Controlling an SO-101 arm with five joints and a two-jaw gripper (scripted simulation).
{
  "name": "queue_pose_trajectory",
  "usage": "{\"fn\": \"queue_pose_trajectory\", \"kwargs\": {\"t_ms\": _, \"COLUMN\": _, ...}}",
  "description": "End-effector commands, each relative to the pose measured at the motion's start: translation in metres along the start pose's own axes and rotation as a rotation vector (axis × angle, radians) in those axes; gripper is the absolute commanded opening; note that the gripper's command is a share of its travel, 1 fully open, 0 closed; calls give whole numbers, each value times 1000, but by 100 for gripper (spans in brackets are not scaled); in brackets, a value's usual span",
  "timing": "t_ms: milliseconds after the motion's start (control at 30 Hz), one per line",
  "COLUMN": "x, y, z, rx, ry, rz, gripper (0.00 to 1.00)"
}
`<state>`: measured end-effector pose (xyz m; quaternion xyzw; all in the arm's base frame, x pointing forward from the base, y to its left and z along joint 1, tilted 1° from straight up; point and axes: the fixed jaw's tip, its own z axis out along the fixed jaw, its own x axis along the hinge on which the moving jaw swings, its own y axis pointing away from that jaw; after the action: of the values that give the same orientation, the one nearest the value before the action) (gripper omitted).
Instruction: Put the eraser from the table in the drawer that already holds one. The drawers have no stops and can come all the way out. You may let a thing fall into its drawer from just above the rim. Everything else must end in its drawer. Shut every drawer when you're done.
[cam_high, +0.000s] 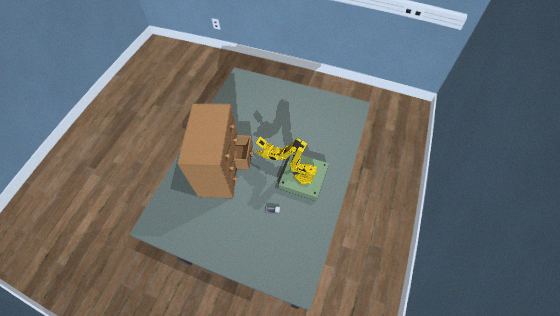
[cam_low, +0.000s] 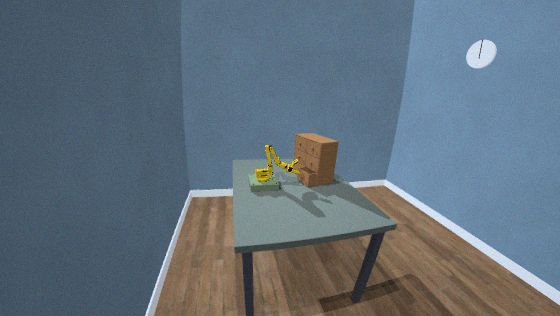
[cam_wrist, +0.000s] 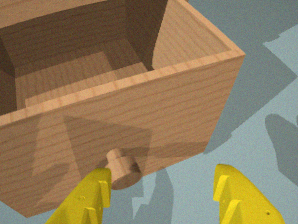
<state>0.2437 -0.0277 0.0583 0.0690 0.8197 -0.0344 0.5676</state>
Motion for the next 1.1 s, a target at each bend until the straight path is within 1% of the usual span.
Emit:
{"fn": "queue_pose_trajectory", "kwargs": {"t_ms": 0, "x": 1, "y": 2, "z": 2, "rx": -8, "ry": -17, "rz": -8, "gripper": 21}}
{"fn": "queue_pose_trajectory", "kwargs": {"t_ms": 433, "x": 1, "y": 2, "z": 2, "rx": -8, "ry": -17, "rz": -8, "gripper": 21}}
{"fn": "queue_pose_trajectory", "kwargs": {"t_ms": 767, "x": 30, "y": 1, "z": 3, "rx": -8, "ry": 3, "rz": -8, "gripper": 21}}
{"fn": "queue_pose_trajectory", "kwargs": {"t_ms": 800, "x": 32, "y": 1, "z": 3, "rx": -8, "ry": -2, "rz": -8, "gripper": 21}}
{"fn": "queue_pose_trajectory", "kwargs": {"t_ms": 833, "x": 29, "y": 1, "z": 3, "rx": -8, "ry": -19, "rz": -8, "gripper": 21}}
{"fn": "queue_pose_trajectory", "kwargs": {"t_ms": 1067, "x": 29, "y": 1, "z": 3, "rx": -8, "ry": -19, "rz": -8, "gripper": 21}}
